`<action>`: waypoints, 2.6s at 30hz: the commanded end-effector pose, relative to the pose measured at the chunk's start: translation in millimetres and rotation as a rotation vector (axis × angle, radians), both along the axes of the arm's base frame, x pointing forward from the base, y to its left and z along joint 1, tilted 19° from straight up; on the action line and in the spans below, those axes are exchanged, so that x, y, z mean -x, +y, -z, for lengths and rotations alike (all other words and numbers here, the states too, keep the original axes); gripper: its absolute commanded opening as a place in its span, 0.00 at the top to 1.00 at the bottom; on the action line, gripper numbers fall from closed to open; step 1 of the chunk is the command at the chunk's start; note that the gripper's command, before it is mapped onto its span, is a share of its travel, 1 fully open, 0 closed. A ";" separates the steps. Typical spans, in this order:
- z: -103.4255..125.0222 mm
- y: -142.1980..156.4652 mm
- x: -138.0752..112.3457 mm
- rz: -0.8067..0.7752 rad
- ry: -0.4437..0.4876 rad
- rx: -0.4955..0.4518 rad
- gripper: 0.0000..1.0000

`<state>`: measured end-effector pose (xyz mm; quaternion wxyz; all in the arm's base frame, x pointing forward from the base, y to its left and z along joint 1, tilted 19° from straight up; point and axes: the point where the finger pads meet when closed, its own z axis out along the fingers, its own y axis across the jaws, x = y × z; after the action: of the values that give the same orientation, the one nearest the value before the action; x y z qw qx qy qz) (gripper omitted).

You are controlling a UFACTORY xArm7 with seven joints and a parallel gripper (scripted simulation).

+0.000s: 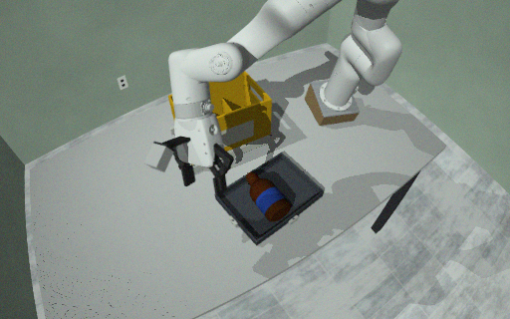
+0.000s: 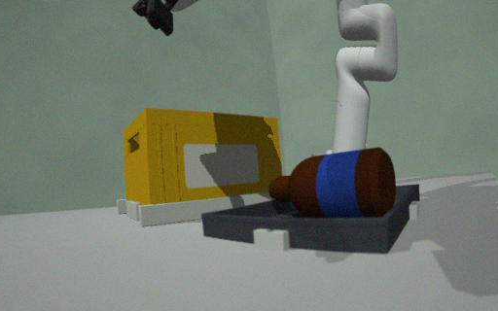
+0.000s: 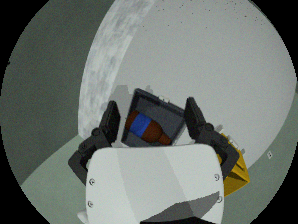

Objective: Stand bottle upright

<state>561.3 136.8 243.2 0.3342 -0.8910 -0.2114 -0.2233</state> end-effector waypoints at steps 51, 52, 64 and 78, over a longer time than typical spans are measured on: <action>50.9 -51.9 154.7 -0.966 -0.423 0.621 1.00; 50.9 -51.9 154.7 -0.966 -0.423 0.621 1.00; 50.9 -51.9 154.7 -0.966 -0.423 0.621 1.00; 50.9 -51.9 154.7 -0.966 -0.423 0.621 1.00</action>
<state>405.3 85.3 190.7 0.0745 -0.6864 -0.7086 -0.1452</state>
